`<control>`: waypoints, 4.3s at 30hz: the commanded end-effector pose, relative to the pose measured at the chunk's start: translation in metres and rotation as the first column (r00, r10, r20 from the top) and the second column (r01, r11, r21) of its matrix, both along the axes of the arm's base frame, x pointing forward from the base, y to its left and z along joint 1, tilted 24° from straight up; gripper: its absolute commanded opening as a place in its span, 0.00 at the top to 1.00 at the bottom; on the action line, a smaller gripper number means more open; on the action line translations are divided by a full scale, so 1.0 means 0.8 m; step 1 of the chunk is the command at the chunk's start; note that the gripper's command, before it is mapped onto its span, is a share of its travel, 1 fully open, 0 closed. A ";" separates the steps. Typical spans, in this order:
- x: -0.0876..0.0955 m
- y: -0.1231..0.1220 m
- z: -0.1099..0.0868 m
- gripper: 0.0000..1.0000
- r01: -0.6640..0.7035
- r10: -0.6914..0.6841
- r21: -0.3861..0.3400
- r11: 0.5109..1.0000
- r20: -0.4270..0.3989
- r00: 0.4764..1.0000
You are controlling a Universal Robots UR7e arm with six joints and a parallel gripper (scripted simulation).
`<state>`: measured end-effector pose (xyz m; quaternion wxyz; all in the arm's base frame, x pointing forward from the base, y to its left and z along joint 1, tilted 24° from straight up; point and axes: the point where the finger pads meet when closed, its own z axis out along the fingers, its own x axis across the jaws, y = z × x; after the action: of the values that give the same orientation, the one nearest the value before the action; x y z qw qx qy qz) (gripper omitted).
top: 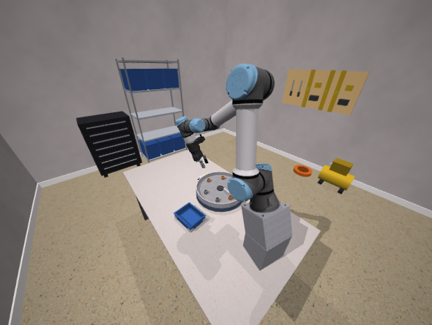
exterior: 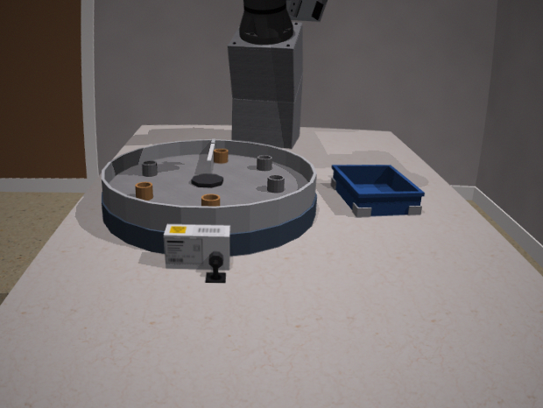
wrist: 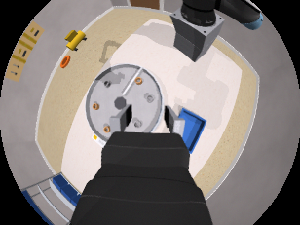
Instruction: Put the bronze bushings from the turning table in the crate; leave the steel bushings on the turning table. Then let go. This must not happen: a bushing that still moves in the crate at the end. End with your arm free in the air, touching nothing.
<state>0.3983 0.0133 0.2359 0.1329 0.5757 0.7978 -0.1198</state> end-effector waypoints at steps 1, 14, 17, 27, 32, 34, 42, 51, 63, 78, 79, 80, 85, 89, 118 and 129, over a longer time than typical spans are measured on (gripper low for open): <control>-0.001 -0.001 0.001 0.00 -0.037 0.033 0.052 0.998 0.089 0.996; -0.002 -0.003 0.001 0.00 -0.102 0.072 0.122 0.987 0.230 0.971; -0.002 -0.004 0.002 0.00 -0.121 0.080 0.139 0.983 0.266 0.961; -0.002 -0.004 0.002 0.00 -0.121 0.080 0.139 0.983 0.266 0.961; -0.023 -0.042 -0.055 0.00 -0.120 0.080 0.138 0.983 0.266 0.961; -0.023 -0.042 -0.055 0.00 -0.120 0.080 0.138 0.983 0.266 0.961; -0.023 -0.042 -0.055 0.00 -0.120 0.080 0.138 0.983 0.266 0.961; -0.045 -0.078 -0.110 0.00 -0.123 0.081 0.142 0.982 0.272 0.959; -0.053 -0.092 -0.131 0.00 -0.123 0.080 0.144 0.982 0.272 0.959; -0.066 -0.115 -0.165 0.00 -0.126 0.081 0.147 0.981 0.277 0.957; -0.071 -0.120 -0.174 0.00 -0.125 0.080 0.148 0.981 0.276 0.958; -0.075 -0.128 -0.186 0.00 -0.125 0.080 0.148 0.981 0.277 0.957; -0.089 -0.151 -0.220 0.00 -0.128 0.082 0.151 0.980 0.282 0.956; -0.089 -0.151 -0.220 0.00 -0.128 0.082 0.151 0.980 0.282 0.956; -0.110 -0.193 -0.283 0.00 -0.139 0.088 0.156 0.978 0.295 0.951; -0.110 -0.193 -0.283 0.00 -0.139 0.088 0.156 0.978 0.295 0.951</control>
<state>0.3102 -0.1410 0.0098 0.2016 0.5499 0.8093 0.0435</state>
